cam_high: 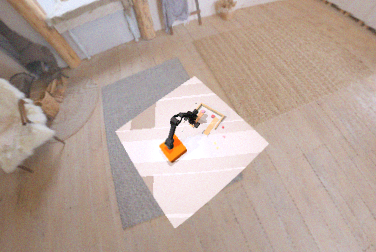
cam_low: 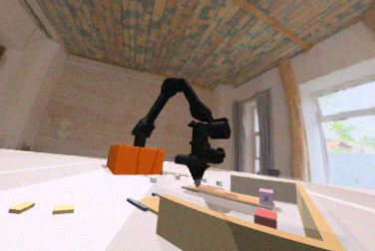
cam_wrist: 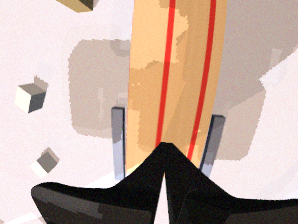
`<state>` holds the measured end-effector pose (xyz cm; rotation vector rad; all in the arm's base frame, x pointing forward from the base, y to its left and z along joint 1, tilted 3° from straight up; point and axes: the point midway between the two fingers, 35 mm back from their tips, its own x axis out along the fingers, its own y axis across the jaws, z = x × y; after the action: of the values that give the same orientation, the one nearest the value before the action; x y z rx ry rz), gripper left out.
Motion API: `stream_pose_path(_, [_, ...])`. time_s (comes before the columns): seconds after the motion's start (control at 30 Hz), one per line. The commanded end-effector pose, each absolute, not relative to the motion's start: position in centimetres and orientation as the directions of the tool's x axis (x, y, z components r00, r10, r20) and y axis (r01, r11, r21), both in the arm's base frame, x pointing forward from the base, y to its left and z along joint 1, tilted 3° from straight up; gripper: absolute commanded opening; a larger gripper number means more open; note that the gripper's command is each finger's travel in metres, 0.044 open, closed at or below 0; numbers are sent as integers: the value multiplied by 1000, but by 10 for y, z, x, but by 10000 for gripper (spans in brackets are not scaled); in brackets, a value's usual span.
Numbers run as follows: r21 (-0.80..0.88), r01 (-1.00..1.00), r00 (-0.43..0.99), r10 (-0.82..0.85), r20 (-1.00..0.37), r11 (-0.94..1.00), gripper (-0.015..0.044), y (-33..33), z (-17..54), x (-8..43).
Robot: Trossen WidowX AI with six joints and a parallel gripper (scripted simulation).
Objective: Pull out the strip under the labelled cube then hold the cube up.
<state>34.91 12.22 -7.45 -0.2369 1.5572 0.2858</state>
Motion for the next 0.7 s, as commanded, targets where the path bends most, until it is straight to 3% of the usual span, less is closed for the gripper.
stream_pose_path(0.0, [34,-323,-21,28,-999,946,0,119,-77,340])
stream_pose_path(0.67, [34,-323,-24,27,-999,946,0,108,-78,310])
